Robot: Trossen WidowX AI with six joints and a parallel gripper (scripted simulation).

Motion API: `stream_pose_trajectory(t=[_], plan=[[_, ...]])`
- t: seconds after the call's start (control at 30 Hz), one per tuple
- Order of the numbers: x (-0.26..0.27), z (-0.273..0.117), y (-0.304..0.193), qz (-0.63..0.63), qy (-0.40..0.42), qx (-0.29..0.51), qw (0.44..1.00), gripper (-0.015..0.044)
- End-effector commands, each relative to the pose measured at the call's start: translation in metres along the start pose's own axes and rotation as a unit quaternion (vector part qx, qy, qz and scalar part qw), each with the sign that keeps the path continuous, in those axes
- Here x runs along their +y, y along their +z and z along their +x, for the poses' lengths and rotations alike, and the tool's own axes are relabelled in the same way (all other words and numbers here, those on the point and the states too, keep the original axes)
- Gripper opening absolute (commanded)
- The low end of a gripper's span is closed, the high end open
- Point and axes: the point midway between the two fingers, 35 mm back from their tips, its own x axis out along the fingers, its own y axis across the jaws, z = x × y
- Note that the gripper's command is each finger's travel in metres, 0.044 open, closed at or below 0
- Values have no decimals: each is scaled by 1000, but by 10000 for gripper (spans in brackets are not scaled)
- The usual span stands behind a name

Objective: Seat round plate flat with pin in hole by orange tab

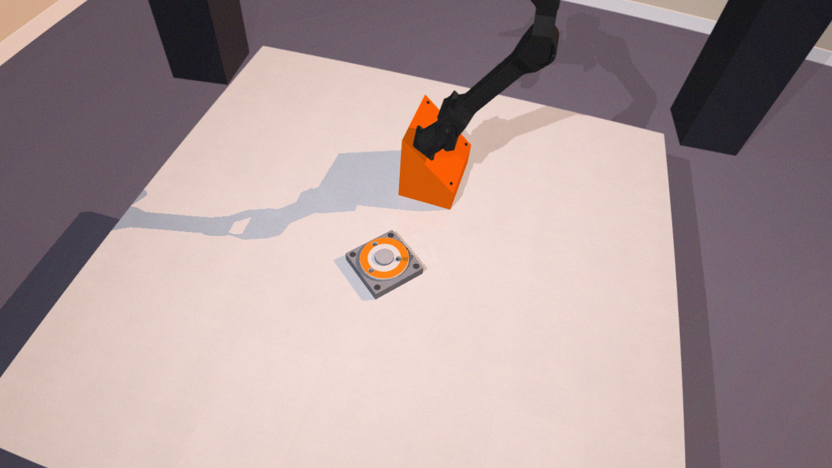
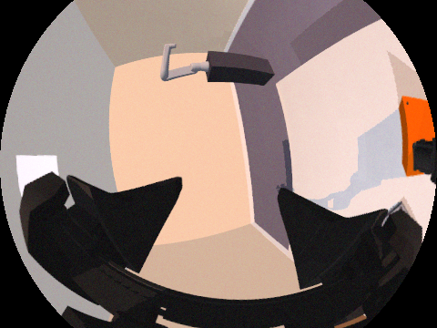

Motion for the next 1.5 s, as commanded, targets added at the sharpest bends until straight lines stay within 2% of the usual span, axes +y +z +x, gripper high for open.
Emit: stream_pose_trajectory(t=[0.0,0.13,0.3,0.47,0.57,0.77,0.83,0.9,1.03,1.1,1.17,1.3,1.33,1.43,1.47], plan=[[-2,1,-4,-10,-2,4,1000,374],[-48,11,-73,-208,-40,82,974,269],[-90,13,-119,-349,-59,142,924,137],[-165,7,-174,-543,-75,233,803,6],[-194,4,-188,-600,-77,263,752,0],[-294,-15,-217,-747,-76,350,561,0],[-309,-18,-219,-767,-74,365,522,0],[-353,-27,-221,-814,-64,405,412,0],[-409,-41,-215,-852,-47,454,257,0],[-424,-44,-211,-857,-41,467,215,0],[-463,-54,-199,-860,-24,499,100,0],[-510,-67,-174,-842,1,537,-51,0],[-513,-68,-172,-840,2,540,-61,0],[-542,-76,-150,-810,22,563,-160,0],[-544,-77,-148,-807,23,565,-170,0]])
